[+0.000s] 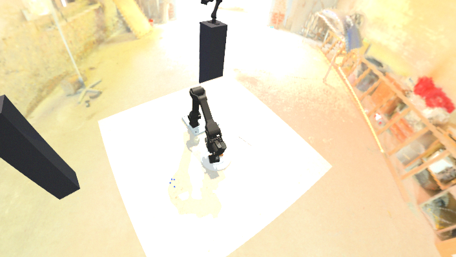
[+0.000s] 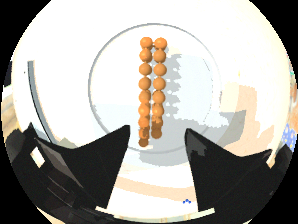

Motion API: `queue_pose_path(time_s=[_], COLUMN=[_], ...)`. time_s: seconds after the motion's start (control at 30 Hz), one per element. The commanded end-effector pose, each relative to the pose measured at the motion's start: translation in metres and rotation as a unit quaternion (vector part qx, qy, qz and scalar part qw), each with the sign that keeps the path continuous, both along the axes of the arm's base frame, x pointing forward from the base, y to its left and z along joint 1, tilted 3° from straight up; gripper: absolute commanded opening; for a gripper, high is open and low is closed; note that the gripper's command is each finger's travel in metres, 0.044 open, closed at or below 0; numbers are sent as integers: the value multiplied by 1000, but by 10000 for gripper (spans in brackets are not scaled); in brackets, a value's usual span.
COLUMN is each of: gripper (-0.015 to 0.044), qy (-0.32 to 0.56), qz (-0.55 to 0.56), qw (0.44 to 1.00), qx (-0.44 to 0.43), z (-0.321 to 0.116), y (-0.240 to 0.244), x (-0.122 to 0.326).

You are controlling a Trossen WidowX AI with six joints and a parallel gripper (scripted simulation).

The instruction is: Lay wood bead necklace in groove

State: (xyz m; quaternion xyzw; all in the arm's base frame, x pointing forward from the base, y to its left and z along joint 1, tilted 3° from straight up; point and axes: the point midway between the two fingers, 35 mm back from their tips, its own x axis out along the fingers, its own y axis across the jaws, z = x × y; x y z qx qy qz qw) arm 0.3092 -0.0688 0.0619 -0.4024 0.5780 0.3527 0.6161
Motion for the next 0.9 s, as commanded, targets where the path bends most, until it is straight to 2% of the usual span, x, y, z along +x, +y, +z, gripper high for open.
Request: queue_pose_path(time_s=[0.0, 0.03, 0.37, 0.87], gripper=[250, 250, 0, 0], qy=[3, 3, 1, 1], qz=[3, 3, 0, 0], qw=[1000, 1000, 1000, 1000], qx=[-2, -2, 0, 0], z=[-4, -4, -1, -1], y=[-1, -1, 0, 0], x=[-2, -2, 0, 0])
